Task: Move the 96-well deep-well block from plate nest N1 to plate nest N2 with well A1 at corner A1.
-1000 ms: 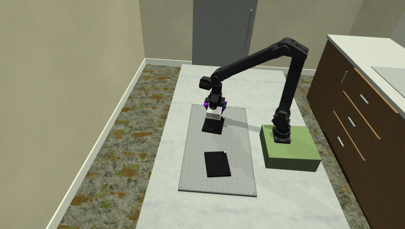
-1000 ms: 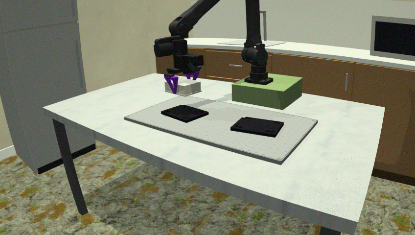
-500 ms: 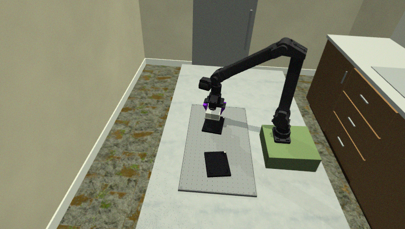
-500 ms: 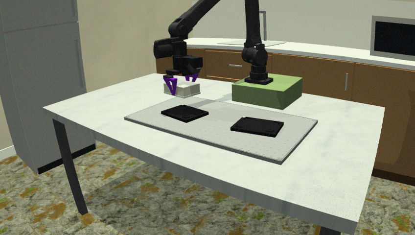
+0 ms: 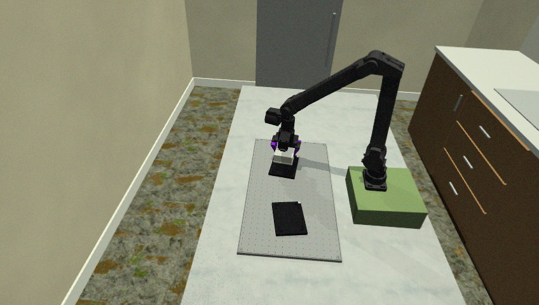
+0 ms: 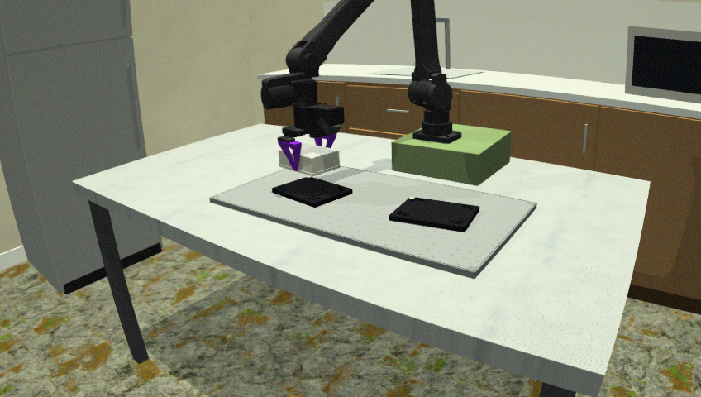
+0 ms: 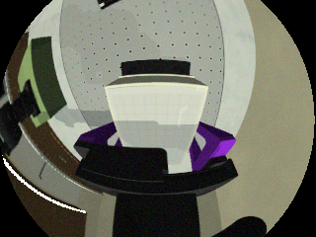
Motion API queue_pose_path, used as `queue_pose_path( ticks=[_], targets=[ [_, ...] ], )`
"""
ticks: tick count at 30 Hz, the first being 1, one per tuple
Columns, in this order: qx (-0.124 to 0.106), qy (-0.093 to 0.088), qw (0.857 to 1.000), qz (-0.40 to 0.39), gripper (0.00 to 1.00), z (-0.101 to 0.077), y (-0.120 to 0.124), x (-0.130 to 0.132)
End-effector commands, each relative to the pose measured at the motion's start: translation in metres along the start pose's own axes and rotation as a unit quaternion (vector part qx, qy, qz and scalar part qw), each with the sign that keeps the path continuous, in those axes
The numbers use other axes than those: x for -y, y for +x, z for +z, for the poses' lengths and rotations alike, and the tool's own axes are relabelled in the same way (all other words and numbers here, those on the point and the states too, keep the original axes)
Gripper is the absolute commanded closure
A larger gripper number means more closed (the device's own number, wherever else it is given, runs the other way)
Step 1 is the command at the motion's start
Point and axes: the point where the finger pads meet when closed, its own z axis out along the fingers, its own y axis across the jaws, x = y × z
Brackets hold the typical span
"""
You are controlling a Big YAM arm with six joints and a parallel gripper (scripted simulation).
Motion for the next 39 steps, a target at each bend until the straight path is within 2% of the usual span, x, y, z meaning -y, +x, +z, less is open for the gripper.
queue_pose_path(
  ticks=[1, 6, 7, 8, 9, 23, 24, 25, 28, 31, 32, 39],
  targets=[
    [0.002, 0.005, 1.000, 0.000, 1.00, 0.006, -0.004, 0.005],
    [0.002, 0.005, 1.000, 0.000, 1.00, 0.011, -0.004, 0.005],
    [-0.001, 0.018, 1.000, 0.000, 1.00, 0.004, -0.002, 0.013],
    [0.001, 0.007, 1.000, 0.000, 1.00, 0.013, -0.003, 0.006],
    [0.002, 0.005, 1.000, 0.000, 1.00, 0.016, -0.004, 0.004],
    [0.002, 0.004, 1.000, 0.000, 1.00, 0.036, -0.004, 0.003],
    [-0.001, 0.018, 1.000, 0.000, 1.00, 0.029, -0.002, 0.013],
    [0.001, 0.009, 1.000, 0.000, 1.00, 0.037, -0.003, 0.008],
    [0.002, 0.004, 1.000, 0.000, 1.00, 0.045, -0.004, 0.003],
    [0.002, 0.002, 1.000, 0.000, 1.00, 0.044, -0.004, 0.002],
    [-0.002, 0.018, 1.000, 0.000, 1.00, 0.032, 0.001, 0.013],
    [-0.002, 0.018, 1.000, 0.000, 1.00, 0.032, 0.001, 0.013]
  ],
)
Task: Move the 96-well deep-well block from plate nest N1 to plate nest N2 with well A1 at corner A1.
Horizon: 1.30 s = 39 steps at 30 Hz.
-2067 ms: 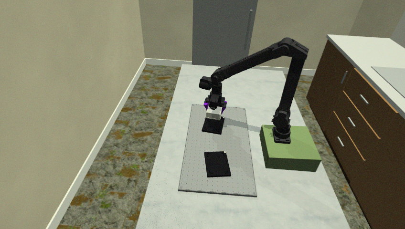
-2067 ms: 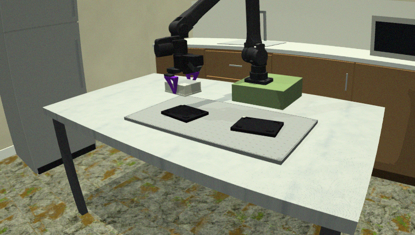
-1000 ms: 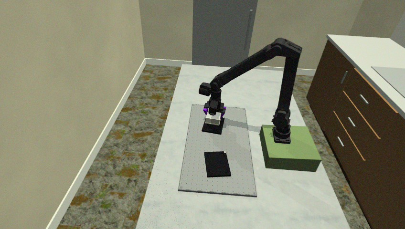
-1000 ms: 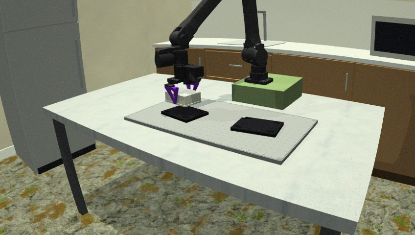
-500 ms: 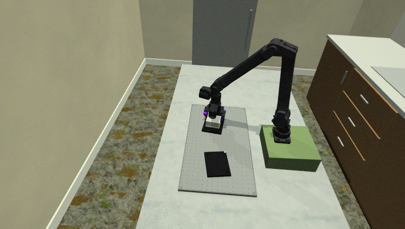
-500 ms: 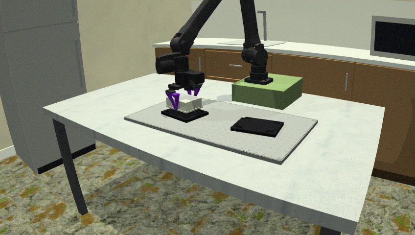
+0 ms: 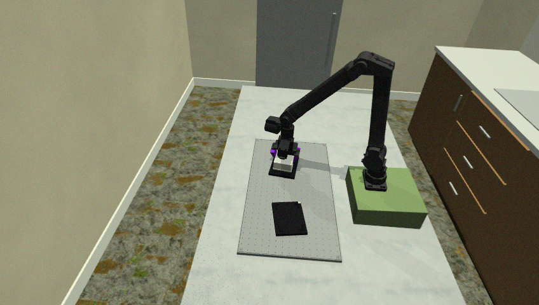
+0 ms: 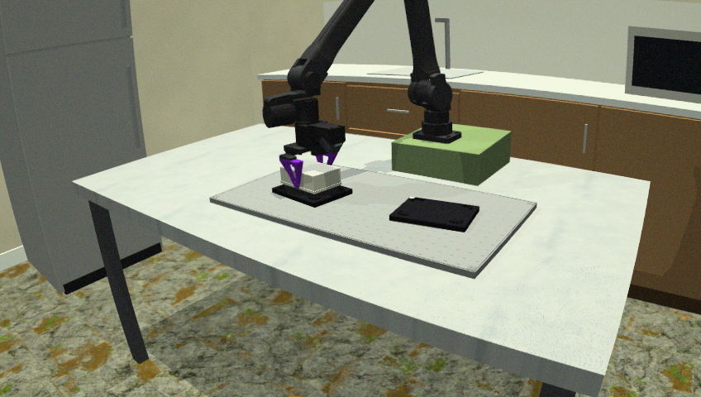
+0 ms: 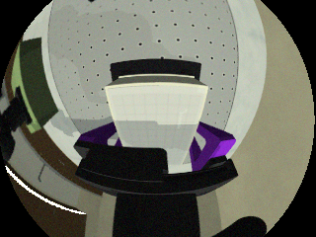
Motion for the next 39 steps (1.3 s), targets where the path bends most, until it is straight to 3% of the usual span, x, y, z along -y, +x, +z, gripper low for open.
queue_pose_path(
  ticks=[1, 23, 39],
  targets=[
    [-0.002, 0.017, 1.000, 0.000, 1.00, -0.010, 0.001, 0.014],
    [0.002, 0.003, 1.000, 0.001, 1.00, 0.004, -0.004, 0.002],
    [0.001, 0.008, 1.000, 0.001, 1.00, 0.003, -0.004, 0.005]
  ],
)
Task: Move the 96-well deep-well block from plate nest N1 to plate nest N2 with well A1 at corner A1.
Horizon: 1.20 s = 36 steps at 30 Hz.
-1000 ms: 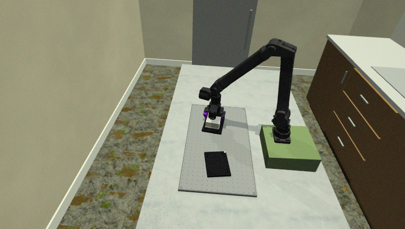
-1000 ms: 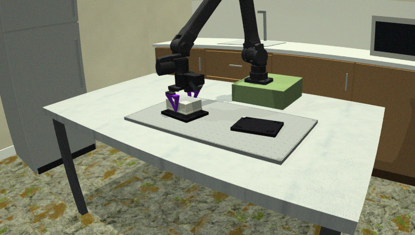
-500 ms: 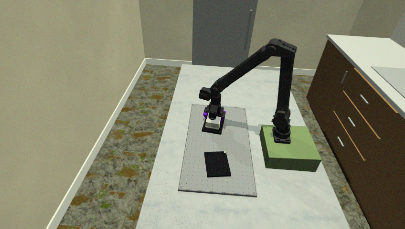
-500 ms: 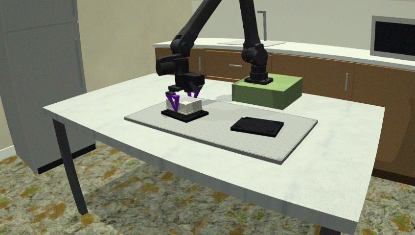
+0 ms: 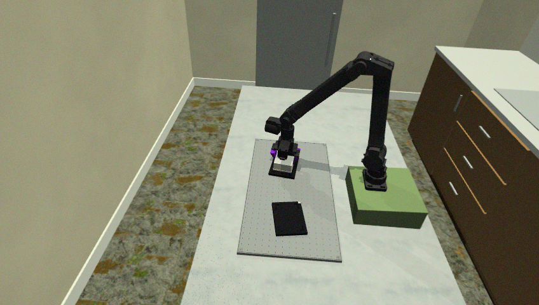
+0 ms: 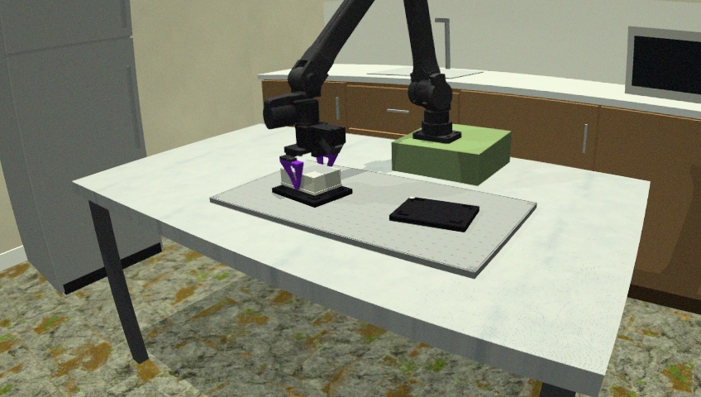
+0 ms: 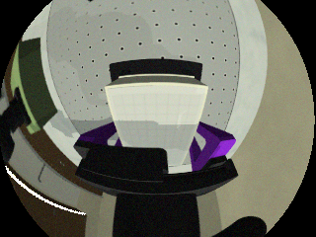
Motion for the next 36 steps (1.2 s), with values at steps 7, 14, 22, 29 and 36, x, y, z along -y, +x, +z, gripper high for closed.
queue_pose_path(
  ticks=[7, 14, 22, 29, 36],
  targets=[
    [0.002, 0.003, 1.000, 0.001, 1.00, 0.0034, -0.0043, 0.0020],
    [0.002, 0.005, 1.000, 0.001, 1.00, 0.0008, -0.0036, 0.0054],
    [0.002, 0.004, 1.000, 0.001, 1.00, 0.0045, -0.0041, 0.0032],
    [0.002, 0.003, 1.000, 0.001, 1.00, 0.0065, -0.0042, 0.0025],
    [0.002, 0.005, 1.000, 0.001, 1.00, 0.0071, -0.0038, 0.0045]
  ],
)
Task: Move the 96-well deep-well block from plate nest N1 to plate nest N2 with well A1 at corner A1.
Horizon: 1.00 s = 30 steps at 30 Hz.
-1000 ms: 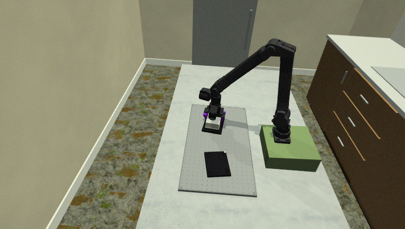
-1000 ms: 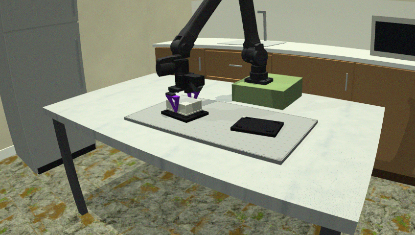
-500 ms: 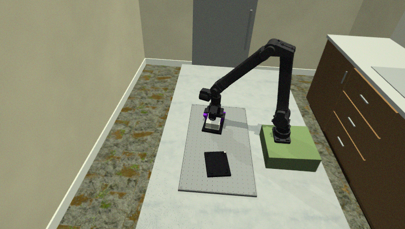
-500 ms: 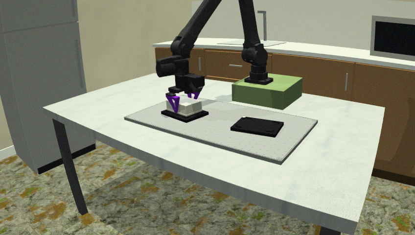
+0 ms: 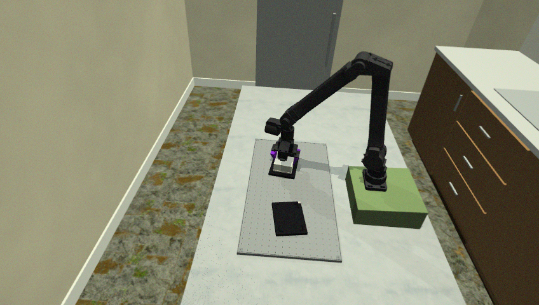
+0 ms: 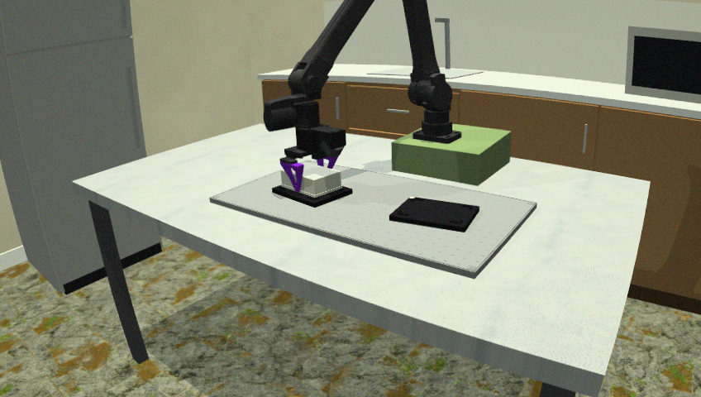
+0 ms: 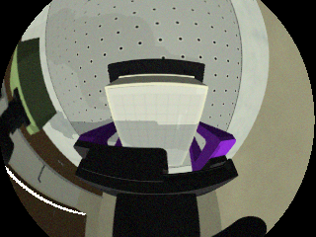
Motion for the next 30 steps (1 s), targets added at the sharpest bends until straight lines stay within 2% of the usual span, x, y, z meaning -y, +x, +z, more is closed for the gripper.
queue_pose_path(
  ticks=[1, 7, 11, 12, 19, 20, 30],
  targets=[
    [0.001, 0.006, 1.000, 0.001, 1.00, 0.001, -0.004, 0.005],
    [0.002, 0.002, 1.000, 0.001, 1.00, 0.005, -0.004, 0.002],
    [0.002, 0.005, 1.000, 0.001, 1.00, 0.002, -0.004, 0.004],
    [-0.002, 0.016, 1.000, 0.000, 1.00, -0.007, 0.001, 0.013],
    [-0.002, 0.016, 1.000, 0.000, 1.00, -0.007, 0.001, 0.014],
    [-0.002, 0.016, 1.000, 0.000, 0.00, -0.007, 0.001, 0.014],
    [-0.002, 0.016, 1.000, 0.000, 0.00, -0.007, 0.001, 0.014]
  ],
)
